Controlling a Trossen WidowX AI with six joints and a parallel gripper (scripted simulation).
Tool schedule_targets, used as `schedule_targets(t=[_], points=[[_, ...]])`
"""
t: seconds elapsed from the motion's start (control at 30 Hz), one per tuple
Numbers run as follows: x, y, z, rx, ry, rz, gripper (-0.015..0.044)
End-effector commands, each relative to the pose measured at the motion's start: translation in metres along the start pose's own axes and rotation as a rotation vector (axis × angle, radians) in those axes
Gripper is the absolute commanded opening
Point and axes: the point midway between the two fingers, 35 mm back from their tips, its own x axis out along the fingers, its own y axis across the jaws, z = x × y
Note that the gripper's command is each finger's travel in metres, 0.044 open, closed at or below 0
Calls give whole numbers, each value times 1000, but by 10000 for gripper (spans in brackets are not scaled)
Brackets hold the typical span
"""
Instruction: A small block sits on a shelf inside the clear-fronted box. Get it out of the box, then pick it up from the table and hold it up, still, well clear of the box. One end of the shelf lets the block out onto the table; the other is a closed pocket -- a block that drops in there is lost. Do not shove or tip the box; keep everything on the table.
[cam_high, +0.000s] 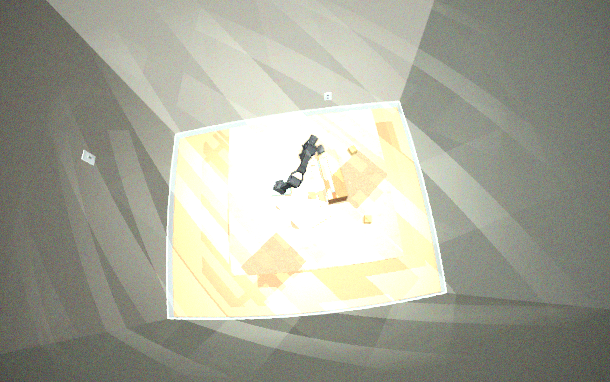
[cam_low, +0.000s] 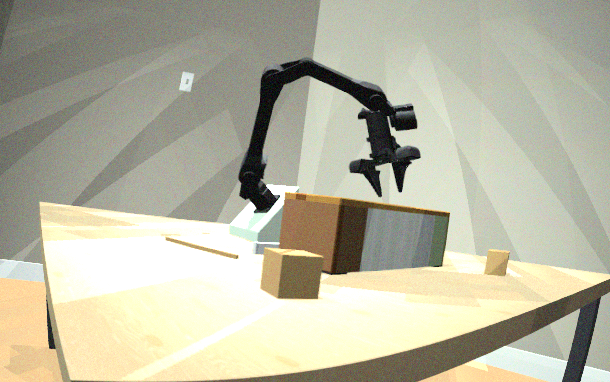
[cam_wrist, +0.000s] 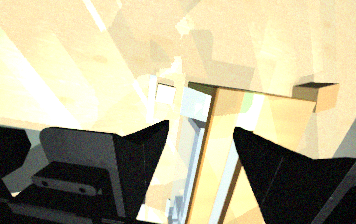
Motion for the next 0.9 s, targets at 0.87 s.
schedule_targets(t=[0.87], points=[[-7, 12, 15, -1501, 205, -33, 285]])
